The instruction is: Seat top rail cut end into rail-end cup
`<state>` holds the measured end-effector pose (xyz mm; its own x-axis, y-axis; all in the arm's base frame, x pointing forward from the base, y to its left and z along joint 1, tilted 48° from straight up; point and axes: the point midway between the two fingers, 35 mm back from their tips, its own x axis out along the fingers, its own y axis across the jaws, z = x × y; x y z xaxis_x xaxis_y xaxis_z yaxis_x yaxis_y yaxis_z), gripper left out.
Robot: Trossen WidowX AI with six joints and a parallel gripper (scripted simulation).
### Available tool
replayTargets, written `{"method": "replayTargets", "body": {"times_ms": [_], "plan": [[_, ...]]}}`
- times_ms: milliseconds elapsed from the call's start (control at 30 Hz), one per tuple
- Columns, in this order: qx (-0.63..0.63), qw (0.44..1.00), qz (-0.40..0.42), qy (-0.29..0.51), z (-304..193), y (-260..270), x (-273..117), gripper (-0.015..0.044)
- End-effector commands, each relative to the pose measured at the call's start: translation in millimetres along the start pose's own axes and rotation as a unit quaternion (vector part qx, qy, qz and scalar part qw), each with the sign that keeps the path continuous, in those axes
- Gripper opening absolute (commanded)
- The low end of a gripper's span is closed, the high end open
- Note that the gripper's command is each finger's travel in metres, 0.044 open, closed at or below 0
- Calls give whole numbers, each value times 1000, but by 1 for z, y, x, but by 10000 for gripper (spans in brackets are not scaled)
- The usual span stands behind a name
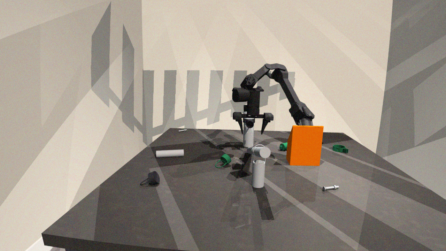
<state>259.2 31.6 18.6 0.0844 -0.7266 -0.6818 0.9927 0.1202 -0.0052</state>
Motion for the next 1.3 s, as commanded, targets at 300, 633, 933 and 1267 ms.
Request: {"method": "replayTargets", "body": {"times_ms": [300,633,933,1267], "plan": [[1,1000,-4,-2,1,-2,46,440],[1,1000,-4,-2,1,-1,57,440],[1,1000,-4,-1,1,-1,72,440],[1,1000,-4,-2,1,-1,87,440]]}}
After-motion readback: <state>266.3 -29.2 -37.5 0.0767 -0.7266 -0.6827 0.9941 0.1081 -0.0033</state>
